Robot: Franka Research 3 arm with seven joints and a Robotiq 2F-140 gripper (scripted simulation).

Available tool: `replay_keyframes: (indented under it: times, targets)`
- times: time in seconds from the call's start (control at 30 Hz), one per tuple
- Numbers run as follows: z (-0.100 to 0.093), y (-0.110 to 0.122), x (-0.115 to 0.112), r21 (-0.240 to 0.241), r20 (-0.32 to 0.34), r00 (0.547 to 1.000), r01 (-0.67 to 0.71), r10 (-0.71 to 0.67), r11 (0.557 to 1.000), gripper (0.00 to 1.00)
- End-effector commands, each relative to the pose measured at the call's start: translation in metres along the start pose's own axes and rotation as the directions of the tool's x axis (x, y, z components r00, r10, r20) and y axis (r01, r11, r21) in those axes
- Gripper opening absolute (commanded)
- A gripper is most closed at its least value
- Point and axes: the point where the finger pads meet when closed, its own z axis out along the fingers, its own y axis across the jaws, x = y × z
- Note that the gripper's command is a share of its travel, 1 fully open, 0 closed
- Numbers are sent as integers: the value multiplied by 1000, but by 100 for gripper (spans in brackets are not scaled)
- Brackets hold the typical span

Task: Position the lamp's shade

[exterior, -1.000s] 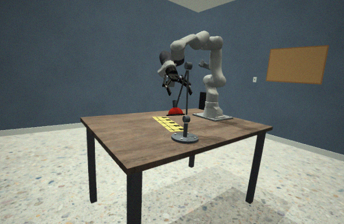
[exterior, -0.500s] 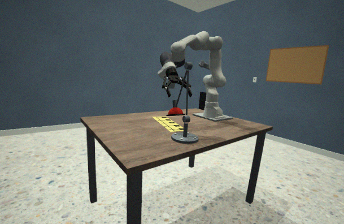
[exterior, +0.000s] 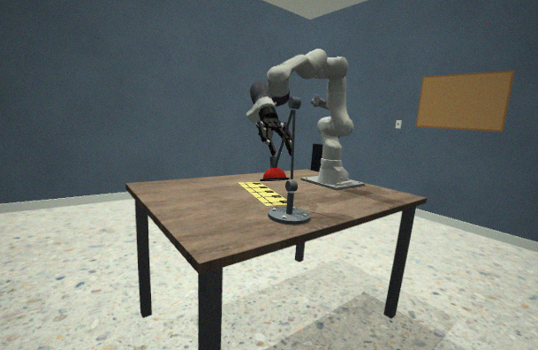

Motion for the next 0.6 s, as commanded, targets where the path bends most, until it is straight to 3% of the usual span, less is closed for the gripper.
replay_keyframes:
  times: [0.0, 0.57]
  targets:
    - [0, 0, -1, 0, 1, 1000, 2, -2, 1000, 10]
    - [0, 0, 0, -1, 0, 1000, -1, 1, 1000, 10]
